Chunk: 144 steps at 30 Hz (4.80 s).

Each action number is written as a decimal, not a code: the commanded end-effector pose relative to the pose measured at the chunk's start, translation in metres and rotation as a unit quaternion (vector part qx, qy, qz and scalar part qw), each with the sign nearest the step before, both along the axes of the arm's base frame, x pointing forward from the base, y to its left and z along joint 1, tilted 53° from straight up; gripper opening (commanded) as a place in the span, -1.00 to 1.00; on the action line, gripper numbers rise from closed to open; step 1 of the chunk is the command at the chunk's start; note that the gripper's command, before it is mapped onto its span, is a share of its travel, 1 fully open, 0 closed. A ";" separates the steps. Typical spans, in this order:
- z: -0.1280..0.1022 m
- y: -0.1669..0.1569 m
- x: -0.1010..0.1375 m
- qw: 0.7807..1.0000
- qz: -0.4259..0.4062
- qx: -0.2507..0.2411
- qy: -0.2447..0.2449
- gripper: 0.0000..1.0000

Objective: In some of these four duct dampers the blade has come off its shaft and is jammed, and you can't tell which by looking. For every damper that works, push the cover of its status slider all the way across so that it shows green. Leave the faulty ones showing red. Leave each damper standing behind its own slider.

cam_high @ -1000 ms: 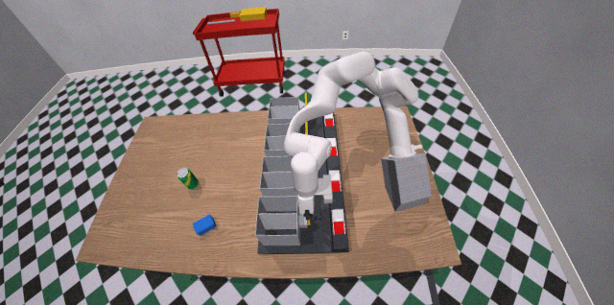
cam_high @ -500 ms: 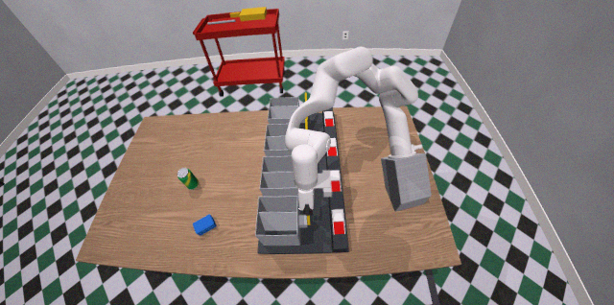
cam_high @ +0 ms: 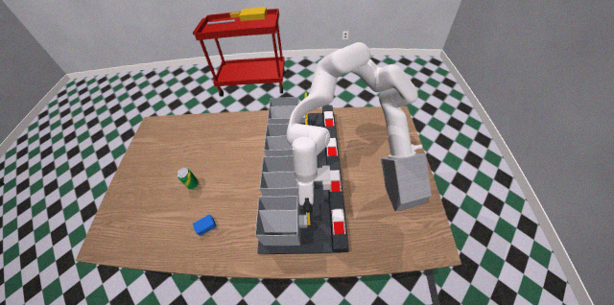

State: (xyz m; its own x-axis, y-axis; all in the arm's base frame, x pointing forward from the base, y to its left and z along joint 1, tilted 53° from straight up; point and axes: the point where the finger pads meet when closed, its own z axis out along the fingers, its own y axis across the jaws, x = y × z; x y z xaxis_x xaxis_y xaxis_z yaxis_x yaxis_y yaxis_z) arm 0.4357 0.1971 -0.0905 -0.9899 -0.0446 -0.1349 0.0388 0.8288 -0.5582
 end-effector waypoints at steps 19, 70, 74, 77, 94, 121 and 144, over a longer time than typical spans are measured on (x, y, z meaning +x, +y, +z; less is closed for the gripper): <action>0.004 -0.003 0.001 0.999 0.006 0.033 0.000 -0.62; 0.015 0.003 -0.001 0.999 0.006 0.033 0.000 -0.22; 0.027 0.010 -0.003 0.999 0.006 0.033 0.000 -0.22; 0.038 0.016 -0.005 0.999 0.006 0.033 0.000 -0.22; 0.071 0.036 -0.010 0.999 0.006 0.033 0.000 -0.22; 0.071 0.036 -0.010 0.993 -0.015 -0.118 -0.006 -0.22; 0.071 0.036 -0.010 0.987 -0.021 -0.157 -0.009 -0.22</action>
